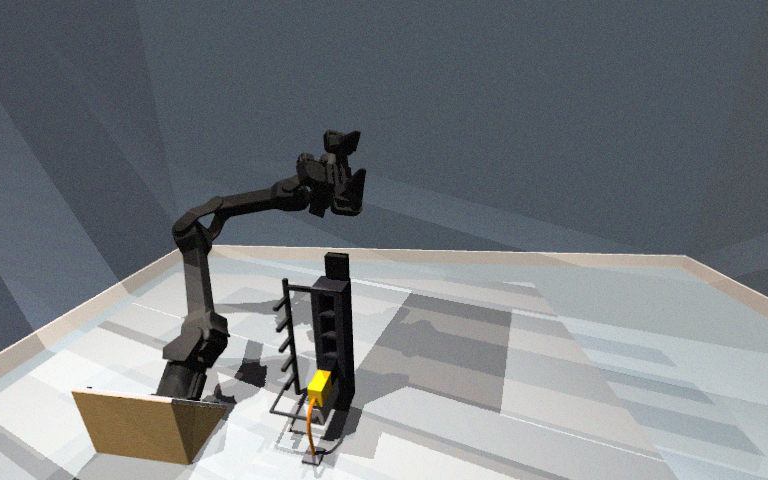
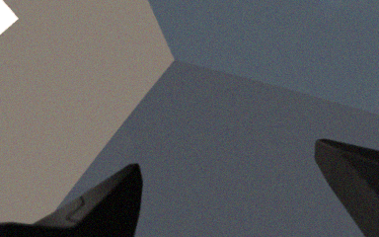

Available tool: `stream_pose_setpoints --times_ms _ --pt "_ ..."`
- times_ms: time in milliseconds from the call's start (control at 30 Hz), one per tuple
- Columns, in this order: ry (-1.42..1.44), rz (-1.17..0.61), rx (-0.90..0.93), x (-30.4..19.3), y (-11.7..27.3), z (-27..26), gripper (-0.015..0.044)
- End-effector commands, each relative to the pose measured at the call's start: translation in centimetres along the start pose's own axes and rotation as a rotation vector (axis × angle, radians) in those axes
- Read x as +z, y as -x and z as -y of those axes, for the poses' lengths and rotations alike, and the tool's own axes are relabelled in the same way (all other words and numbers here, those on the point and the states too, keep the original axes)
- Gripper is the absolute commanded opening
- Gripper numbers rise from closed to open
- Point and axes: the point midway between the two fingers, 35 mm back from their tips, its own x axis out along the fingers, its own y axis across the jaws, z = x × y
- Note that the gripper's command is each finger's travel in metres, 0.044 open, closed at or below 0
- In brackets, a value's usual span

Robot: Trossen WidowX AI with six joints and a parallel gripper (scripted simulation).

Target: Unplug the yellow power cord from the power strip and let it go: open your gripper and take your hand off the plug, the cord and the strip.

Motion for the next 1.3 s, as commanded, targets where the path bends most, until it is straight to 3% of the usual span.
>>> stream_pose_setpoints --times_ms 0,267,400,633,800,1000,1267 --pt "0.005 0.0 -0.002 0.0 -0.1 0.1 0.0374" --pt "0.351 0.003 -0.167 0.0 -5.1 6.3 0.0164" --pt "0.417 0.034 -0.235 1.9 -7.8 8.6 0.016" --pt "0.583 -0.043 -0.423 2.5 -9.2 13.9 0.016" --pt "0.734 -0.16 -0.661 3.7 -9.6 20.3 0.016" --pt "0.847 -0.356 -1.01 6.2 -7.9 28.3 0.016" --pt "0.766 -0.68 -1.494 9.6 -2.4 36.3 0.016"
